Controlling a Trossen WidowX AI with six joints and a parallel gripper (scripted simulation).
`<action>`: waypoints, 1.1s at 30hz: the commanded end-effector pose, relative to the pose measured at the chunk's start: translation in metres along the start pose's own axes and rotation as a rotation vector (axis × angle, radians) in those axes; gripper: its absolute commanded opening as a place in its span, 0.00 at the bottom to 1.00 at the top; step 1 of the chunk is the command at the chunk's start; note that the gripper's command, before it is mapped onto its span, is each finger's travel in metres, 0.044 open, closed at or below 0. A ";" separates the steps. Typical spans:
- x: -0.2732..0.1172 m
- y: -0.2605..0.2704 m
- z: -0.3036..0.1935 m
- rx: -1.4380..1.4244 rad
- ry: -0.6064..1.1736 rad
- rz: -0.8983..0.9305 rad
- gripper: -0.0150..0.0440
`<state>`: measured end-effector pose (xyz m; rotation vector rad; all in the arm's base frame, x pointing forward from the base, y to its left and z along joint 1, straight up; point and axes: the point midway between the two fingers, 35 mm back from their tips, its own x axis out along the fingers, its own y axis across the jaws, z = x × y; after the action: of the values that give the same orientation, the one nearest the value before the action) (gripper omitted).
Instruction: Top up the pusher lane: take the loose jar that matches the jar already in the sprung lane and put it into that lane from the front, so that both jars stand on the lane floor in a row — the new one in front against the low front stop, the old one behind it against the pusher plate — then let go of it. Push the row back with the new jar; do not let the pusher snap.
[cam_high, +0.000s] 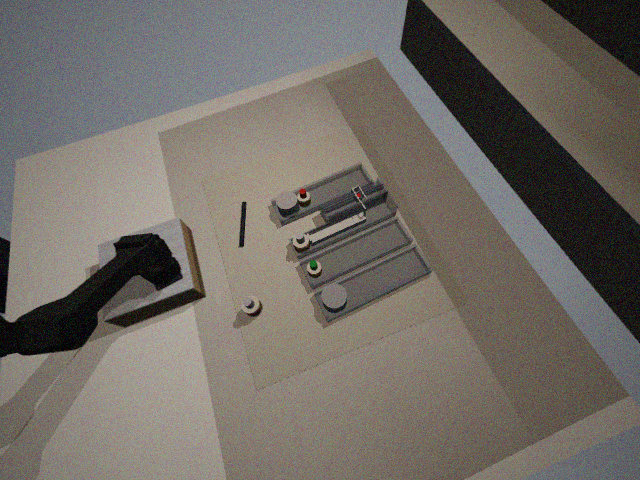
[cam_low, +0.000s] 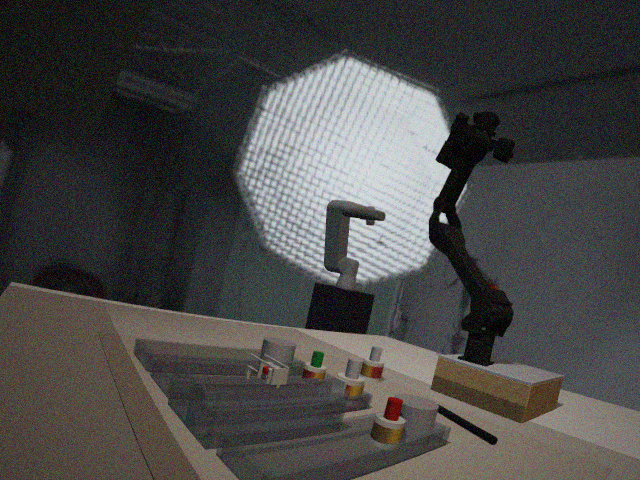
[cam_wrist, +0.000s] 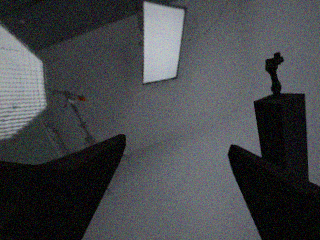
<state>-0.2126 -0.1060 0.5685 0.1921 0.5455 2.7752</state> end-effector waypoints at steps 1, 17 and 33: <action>0.000 -0.001 0.001 0.000 -0.002 0.000 0.98; -0.002 -0.110 0.112 0.078 -0.352 -0.095 1.00; -0.118 -0.253 0.193 -0.048 -0.835 -0.510 1.00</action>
<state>-0.0336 0.1306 0.6439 0.9423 0.2944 2.0846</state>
